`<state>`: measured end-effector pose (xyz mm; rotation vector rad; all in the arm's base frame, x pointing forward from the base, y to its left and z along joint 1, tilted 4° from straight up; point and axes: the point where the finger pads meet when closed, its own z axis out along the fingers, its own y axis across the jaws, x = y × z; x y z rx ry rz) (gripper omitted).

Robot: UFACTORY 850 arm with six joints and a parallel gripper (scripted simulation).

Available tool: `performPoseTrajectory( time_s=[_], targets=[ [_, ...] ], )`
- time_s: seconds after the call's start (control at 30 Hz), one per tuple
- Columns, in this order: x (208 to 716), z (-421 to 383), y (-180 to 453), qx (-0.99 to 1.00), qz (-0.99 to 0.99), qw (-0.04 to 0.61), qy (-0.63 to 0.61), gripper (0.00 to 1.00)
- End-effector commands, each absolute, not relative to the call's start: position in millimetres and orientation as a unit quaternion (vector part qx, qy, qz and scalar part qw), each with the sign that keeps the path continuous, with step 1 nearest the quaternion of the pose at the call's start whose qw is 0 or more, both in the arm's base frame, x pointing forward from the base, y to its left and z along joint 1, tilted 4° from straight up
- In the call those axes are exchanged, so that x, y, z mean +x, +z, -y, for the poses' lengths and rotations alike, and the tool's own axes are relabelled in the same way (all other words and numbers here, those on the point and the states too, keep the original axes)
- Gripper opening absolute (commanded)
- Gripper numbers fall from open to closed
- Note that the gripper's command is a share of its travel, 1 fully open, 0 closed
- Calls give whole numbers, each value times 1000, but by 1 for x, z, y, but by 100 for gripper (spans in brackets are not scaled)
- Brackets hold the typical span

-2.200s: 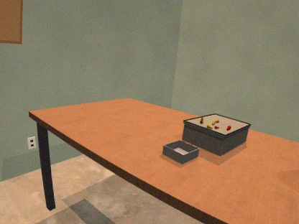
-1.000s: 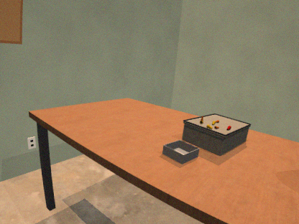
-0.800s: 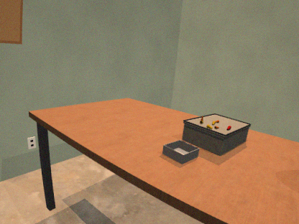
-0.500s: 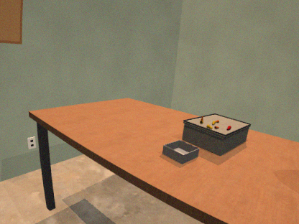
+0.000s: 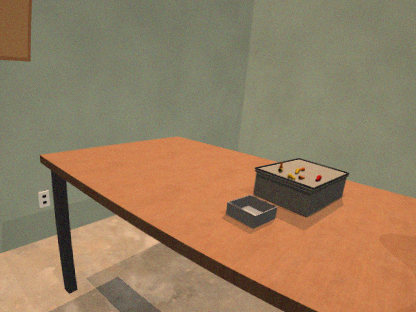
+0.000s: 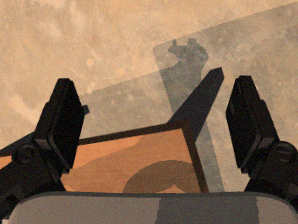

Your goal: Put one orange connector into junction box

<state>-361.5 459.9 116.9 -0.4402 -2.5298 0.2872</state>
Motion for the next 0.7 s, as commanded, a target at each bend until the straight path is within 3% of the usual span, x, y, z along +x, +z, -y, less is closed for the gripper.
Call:
performPoseTrajectory(
  time_s=[0.0,0.53,0.6,0.67],
  targets=[
    [-321,-487,119,-185,940,270,96,100],
    [-135,-553,119,-281,927,243,53,100],
    [-135,-553,119,-281,927,243,53,100],
    [-96,-559,120,-300,923,236,46,100]
  ],
)
